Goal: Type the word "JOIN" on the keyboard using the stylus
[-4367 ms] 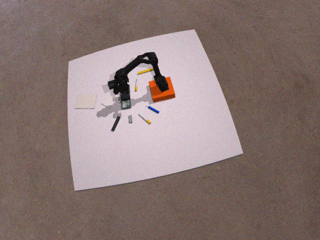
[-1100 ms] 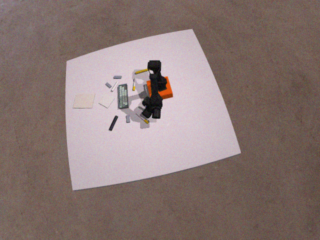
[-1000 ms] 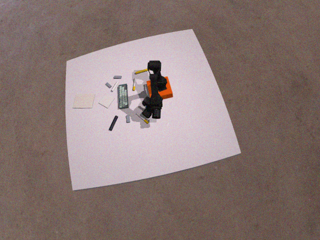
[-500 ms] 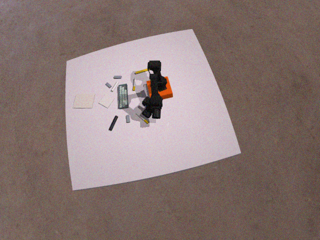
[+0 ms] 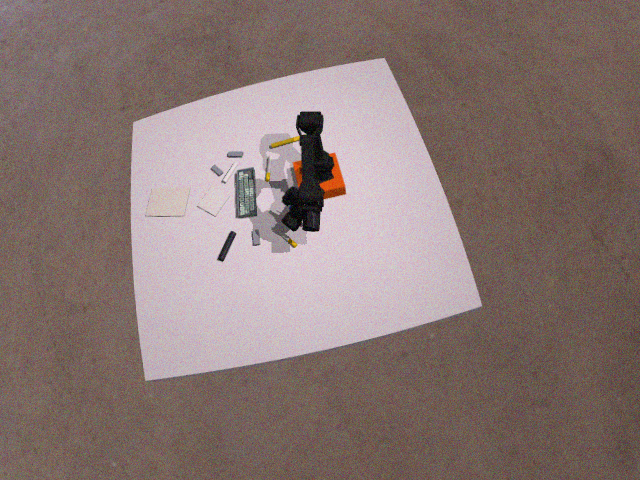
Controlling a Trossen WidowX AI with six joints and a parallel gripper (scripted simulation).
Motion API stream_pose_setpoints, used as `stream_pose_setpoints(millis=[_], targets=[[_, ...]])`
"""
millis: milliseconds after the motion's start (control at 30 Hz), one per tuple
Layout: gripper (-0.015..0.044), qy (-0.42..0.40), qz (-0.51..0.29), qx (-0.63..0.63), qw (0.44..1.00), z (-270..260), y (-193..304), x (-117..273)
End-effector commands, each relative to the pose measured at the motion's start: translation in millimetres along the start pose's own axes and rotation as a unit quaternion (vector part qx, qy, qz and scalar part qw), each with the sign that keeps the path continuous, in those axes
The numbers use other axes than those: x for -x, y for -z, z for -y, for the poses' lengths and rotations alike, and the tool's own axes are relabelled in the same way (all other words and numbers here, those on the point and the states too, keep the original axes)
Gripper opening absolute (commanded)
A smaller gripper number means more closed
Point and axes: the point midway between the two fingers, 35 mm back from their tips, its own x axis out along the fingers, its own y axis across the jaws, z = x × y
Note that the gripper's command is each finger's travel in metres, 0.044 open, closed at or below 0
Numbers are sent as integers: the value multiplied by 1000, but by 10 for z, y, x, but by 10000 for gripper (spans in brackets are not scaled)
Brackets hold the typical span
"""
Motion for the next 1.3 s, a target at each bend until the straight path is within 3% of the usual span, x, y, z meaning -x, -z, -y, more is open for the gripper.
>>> stream_pose_setpoints(millis=[0,500,1267], targets=[[0,6,-3,0,1000,-4,-4,-8],[0,119,-96,-18,988,-96,-166,-109],[0,202,-261,-78,941,-242,-576,-287]])
